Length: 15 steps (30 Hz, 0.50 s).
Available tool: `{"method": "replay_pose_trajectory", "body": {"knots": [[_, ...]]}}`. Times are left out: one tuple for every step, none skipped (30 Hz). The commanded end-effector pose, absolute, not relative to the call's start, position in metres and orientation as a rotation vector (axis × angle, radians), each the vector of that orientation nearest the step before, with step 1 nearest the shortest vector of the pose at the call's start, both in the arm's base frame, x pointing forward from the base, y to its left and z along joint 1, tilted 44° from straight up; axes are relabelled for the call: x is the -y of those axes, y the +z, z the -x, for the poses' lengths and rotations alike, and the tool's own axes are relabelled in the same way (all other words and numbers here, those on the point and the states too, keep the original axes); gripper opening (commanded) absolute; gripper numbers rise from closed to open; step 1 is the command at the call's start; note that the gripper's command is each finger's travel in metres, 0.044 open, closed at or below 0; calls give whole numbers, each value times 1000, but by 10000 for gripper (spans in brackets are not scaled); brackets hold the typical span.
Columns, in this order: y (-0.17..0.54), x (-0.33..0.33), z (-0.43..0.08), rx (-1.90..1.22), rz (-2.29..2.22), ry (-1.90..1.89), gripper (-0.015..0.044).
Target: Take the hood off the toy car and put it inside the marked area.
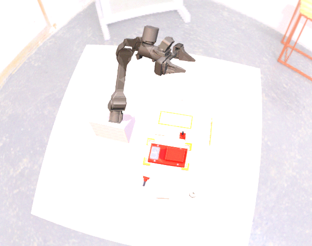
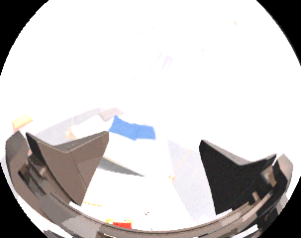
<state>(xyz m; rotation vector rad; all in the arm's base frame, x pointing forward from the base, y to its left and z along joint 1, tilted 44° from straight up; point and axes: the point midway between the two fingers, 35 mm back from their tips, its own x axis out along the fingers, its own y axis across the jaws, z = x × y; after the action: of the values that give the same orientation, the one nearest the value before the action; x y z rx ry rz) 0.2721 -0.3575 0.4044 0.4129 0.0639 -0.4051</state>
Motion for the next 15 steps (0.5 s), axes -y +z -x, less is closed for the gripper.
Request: {"method": "replay_pose_trajectory", "body": {"knots": [[357, 361, -294, -169, -462, -376, 440], [347, 360, -299, -194, -472, -368, 440], [336, 359, -304, -219, -481, -360, 440], [326, 357, -309, -244, -490, -351, 440], [315, 356, -313, -269, -499, -342, 440], [305, 354, -318, -295, -507, -332, 440], [294, 351, -322, -321, -516, -322, 440], [284, 349, -327, -347, -524, -312, 440], [273, 346, -331, -373, -531, -301, 440], [263, 343, -335, -399, -537, -288, 440], [252, 340, -339, -427, -542, -274, 440], [241, 336, -342, -454, -548, -260, 440], [231, 333, -346, -481, -553, -245, 440], [220, 329, -350, -509, -557, -230, 440], [210, 325, -353, -536, -562, -214, 440]]}}
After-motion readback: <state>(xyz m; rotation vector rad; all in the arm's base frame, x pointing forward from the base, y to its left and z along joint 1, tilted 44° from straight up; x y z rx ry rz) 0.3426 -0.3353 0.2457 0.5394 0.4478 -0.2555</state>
